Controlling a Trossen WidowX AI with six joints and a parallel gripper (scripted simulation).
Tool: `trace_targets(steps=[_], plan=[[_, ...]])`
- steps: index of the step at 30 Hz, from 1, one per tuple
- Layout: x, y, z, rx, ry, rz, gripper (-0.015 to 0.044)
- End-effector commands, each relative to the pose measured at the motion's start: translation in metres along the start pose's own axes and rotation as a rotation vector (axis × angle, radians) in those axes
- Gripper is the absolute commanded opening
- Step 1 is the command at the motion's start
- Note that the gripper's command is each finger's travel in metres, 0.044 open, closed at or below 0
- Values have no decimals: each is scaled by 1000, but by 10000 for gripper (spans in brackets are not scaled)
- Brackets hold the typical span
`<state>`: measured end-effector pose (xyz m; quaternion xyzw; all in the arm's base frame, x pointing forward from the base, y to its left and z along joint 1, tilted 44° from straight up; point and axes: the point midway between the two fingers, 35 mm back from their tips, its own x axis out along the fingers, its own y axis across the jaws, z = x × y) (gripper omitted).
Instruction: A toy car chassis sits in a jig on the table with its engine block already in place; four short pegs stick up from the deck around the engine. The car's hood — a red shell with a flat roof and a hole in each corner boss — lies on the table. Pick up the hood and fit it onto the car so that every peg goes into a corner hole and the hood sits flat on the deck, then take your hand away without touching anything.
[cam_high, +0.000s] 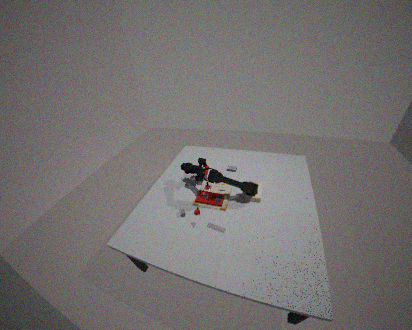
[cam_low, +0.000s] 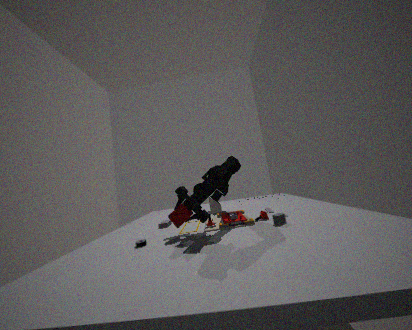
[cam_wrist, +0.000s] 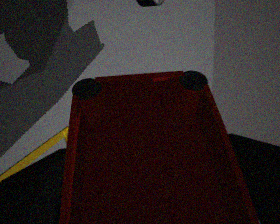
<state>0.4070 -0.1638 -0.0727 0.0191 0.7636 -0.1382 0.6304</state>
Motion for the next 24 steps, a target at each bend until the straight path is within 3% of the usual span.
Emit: trace_targets(steps=[1,24], plan=[[1,1,0,-124,0,-4,0],[8,24,2,-850,0,-2,0]])
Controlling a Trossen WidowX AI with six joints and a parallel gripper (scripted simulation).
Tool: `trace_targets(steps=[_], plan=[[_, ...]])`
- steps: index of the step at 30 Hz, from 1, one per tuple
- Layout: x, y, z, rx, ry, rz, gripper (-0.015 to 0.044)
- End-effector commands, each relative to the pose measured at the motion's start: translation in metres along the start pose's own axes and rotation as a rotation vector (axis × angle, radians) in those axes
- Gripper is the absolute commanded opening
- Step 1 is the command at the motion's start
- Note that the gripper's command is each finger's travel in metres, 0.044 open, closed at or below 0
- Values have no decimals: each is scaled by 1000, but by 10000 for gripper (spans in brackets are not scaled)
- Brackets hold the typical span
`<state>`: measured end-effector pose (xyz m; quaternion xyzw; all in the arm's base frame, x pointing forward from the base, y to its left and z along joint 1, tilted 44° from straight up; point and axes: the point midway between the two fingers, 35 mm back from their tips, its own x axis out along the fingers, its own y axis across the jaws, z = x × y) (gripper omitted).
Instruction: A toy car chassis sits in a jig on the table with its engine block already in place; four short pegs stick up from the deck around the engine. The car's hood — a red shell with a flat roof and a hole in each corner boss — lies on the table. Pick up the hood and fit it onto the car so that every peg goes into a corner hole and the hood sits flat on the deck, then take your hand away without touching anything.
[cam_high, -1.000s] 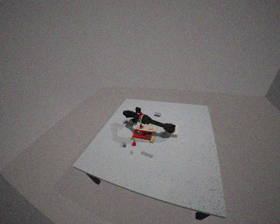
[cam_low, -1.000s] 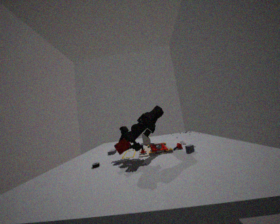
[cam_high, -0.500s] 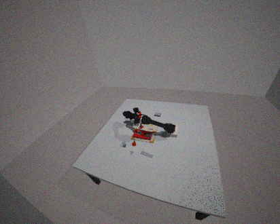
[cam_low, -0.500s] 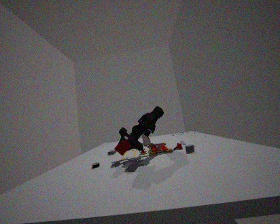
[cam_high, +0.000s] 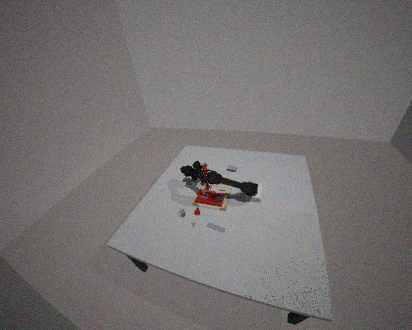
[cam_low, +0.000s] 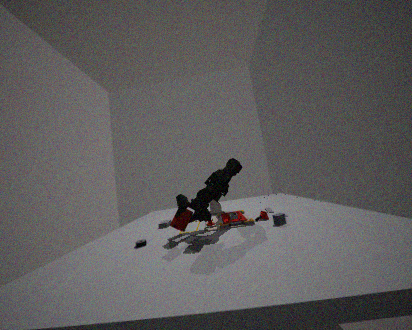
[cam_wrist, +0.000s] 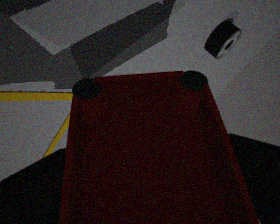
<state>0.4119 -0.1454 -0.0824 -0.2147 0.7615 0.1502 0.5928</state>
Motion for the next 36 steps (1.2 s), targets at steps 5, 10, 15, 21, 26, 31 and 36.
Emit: trace_targets(steps=[5,10,15,21,26,31,36], plan=[[4,9,9,-261,-2,1,0],[4,10,11,-300,-2,1,0],[3,10,11,-278,0,0,53],[3,10,11,-278,0,0,210],[3,10,11,-278,0,0,341],[3,10,11,-278,0,0,440],[-11,6,10,-336,0,0,440]])
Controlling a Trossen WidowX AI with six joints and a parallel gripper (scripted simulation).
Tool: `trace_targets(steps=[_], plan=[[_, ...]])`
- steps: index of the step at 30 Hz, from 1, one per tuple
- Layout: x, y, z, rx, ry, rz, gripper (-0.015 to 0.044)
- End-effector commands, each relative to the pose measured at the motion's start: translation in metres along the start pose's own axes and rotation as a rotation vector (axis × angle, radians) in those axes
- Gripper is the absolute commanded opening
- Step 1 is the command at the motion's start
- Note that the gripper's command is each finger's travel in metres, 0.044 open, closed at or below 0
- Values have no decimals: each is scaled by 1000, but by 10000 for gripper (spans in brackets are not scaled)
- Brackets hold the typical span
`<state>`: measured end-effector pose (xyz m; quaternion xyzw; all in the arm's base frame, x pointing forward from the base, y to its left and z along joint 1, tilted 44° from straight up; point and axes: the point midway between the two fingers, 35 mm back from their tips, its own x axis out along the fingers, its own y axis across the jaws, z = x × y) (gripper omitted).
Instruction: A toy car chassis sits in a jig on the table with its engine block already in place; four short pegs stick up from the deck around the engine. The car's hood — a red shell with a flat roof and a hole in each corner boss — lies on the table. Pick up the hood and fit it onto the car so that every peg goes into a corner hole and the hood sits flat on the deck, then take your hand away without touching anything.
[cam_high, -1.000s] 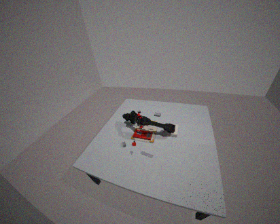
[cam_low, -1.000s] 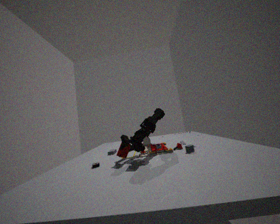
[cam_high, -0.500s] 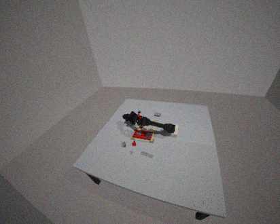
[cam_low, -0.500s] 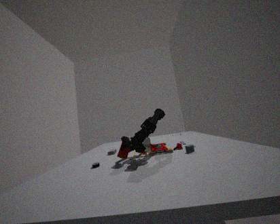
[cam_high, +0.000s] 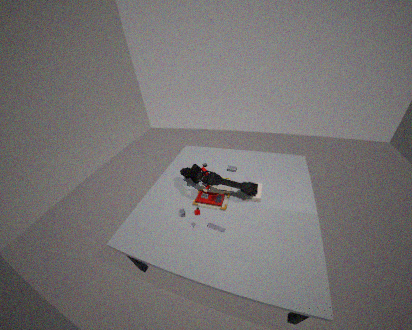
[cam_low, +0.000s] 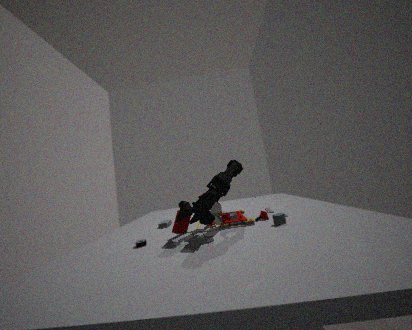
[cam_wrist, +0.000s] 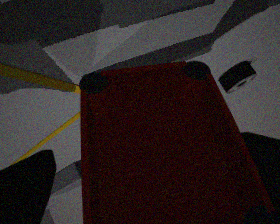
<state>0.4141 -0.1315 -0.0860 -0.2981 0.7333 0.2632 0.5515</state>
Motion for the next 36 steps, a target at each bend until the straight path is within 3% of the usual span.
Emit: trace_targets(steps=[1,12,13,24,30,36], plan=[[-20,-7,-2,-66,-5,-9,440],[-119,-15,-29,-457,-5,-9,440],[-92,-13,-19,-367,-1,0,440],[-92,-13,-19,-367,-1,0,440],[-92,-13,-19,-367,-1,0,282],[-68,-18,-10,-301,-259,113,440]])
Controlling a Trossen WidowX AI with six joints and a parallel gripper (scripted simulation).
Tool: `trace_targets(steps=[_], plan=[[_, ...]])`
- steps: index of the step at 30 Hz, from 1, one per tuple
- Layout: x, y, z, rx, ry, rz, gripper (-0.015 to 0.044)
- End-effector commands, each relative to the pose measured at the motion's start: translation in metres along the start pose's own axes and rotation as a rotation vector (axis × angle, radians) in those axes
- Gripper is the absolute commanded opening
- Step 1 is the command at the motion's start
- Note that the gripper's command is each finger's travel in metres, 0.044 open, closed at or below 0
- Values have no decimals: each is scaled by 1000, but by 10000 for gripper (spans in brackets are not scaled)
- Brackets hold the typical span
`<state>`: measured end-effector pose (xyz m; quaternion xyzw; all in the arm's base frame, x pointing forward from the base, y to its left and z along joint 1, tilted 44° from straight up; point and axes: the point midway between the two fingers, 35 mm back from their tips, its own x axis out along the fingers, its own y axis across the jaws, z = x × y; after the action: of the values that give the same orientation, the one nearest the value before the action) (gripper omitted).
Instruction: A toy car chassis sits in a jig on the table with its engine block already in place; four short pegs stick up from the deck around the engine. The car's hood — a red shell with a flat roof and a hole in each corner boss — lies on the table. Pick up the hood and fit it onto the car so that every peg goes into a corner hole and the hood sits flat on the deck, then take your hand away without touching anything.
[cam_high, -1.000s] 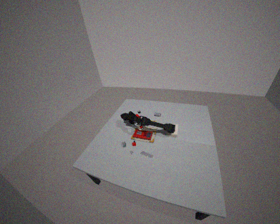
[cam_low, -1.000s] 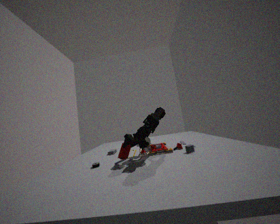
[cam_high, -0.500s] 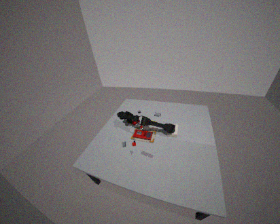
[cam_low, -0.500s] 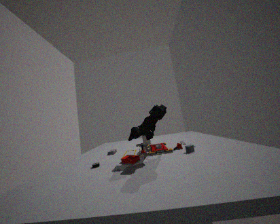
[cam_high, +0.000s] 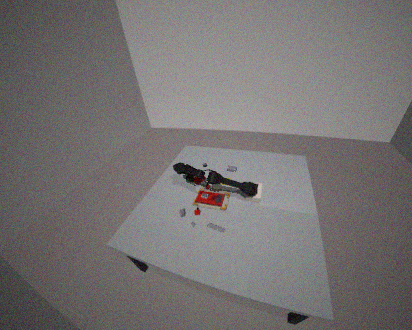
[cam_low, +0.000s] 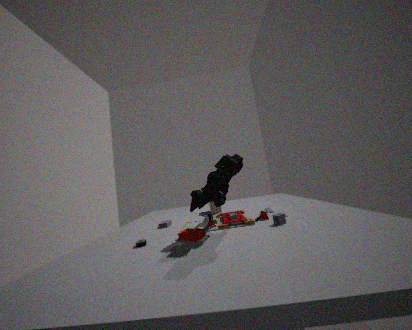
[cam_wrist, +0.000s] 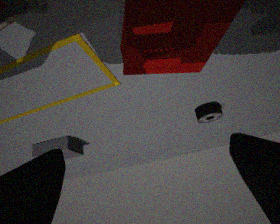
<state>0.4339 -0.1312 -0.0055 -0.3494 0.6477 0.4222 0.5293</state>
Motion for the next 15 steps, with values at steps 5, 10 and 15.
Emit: trace_targets(steps=[5,10,15], plan=[[29,-20,-7,123,-452,62,440],[33,-32,-12,190,-723,69,440],[33,-33,-12,193,-733,67,440]])
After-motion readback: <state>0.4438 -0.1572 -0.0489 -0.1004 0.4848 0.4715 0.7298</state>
